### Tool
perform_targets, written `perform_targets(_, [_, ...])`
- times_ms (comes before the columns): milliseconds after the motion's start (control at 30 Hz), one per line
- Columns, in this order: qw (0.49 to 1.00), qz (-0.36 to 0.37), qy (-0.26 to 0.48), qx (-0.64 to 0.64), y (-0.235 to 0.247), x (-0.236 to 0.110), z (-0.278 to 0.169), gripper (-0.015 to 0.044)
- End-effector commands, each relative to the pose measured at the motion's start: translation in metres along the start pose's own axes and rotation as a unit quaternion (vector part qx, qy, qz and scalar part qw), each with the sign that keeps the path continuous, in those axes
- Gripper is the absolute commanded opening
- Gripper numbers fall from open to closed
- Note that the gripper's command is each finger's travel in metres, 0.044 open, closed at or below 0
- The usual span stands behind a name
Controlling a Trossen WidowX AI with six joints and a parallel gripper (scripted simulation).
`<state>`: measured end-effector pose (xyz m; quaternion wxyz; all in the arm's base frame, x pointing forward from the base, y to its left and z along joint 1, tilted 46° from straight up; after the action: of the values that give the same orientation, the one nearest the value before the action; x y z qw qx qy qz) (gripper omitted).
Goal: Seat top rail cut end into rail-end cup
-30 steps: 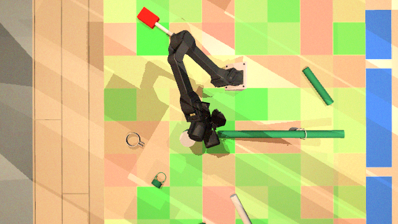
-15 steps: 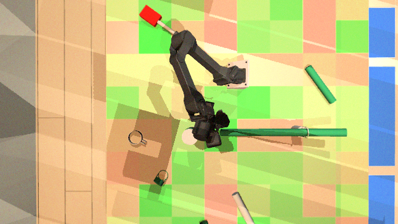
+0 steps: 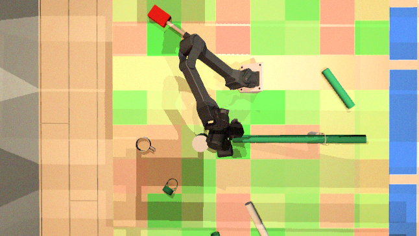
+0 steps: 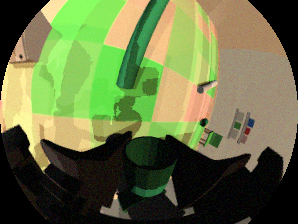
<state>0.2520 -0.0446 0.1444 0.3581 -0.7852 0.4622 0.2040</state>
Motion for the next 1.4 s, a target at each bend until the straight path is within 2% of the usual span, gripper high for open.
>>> perform_targets(0, [1.0, -0.003, 0.004, 0.012, -0.0025, 0.0012, 0.001, 0.0])
perform_targets(500, [0.998, -0.006, 0.029, 0.055, -0.0104, 0.0058, 0.0026, 0.0])
perform_targets(1367, [0.999, -0.005, 0.02, 0.042, -0.0076, 0.0042, 0.0015, 0.0])
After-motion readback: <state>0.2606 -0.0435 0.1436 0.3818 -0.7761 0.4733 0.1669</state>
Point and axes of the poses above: the point midway between the two fingers, 35 mm back from their tips, its own x axis out along the fingers, its own y axis across the jaws, z = x × y, the point moved 2 cm from there along -x, back along the fingers, and after that the axes turned 9 degrees about x, right-handed, at the moved point
